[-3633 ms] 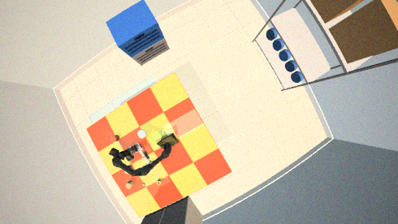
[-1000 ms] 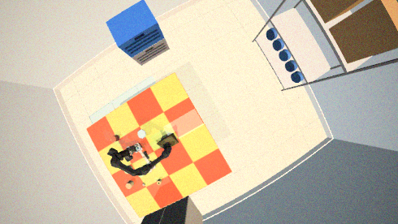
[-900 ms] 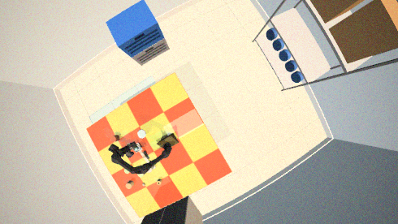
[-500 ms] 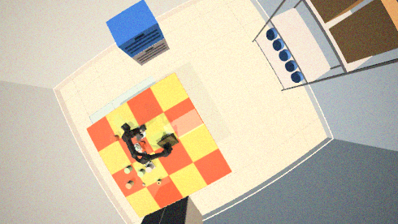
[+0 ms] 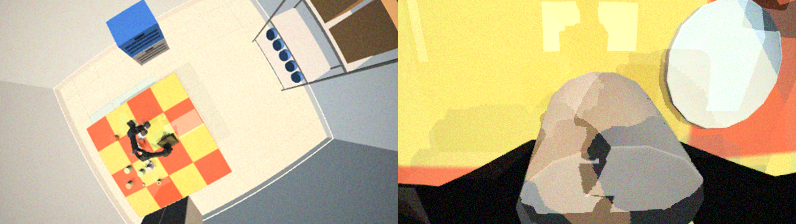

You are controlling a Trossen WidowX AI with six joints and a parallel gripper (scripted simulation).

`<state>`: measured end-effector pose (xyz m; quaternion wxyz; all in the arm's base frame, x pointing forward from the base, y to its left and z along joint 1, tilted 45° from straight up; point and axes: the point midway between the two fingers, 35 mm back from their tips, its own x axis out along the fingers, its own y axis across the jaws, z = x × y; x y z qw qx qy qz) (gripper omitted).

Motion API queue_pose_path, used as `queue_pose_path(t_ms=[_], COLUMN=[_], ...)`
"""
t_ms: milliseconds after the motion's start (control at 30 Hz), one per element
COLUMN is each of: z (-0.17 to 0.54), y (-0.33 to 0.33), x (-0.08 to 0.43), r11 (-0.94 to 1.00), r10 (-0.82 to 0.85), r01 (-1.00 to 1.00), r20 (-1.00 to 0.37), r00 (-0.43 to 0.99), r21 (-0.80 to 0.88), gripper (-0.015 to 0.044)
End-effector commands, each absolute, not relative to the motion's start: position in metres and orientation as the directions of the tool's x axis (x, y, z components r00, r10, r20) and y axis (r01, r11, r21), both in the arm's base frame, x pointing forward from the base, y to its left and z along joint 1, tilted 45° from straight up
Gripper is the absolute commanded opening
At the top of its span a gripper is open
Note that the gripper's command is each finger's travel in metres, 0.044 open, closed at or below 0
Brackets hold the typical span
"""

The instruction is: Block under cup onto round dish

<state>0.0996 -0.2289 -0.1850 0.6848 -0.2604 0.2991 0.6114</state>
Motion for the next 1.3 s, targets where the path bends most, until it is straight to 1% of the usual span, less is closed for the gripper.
queue_pose_path(t_ms=[0, 467, 967, 1033, 1133, 1267], z=[-0.189, -0.202, -0.199, -0.191, -0.162, -0.160], y=[-0.224, -0.211, -0.215, -0.224, -0.249, -0.251], x=[0.100, 0.102, 0.101, 0.100, 0.097, 0.097], r11=[0.124, 0.124, 0.117, 0.119, 0.123, 0.124], r10=[0.683, 0.683, 0.681, 0.681, 0.682, 0.682], r01=[-0.992, -0.992, -0.993, -0.993, -0.992, -0.992], r20=[-0.727, -0.726, -0.728, -0.728, -0.727, -0.727], r00=[0.077, 0.077, 0.074, 0.075, 0.076, 0.076], r21=[0.011, 0.011, 0.009, 0.009, 0.012, 0.012], gripper=[0.0000, 0.0000, 0.0394, 0.0440, 0.0440, 0.0440])
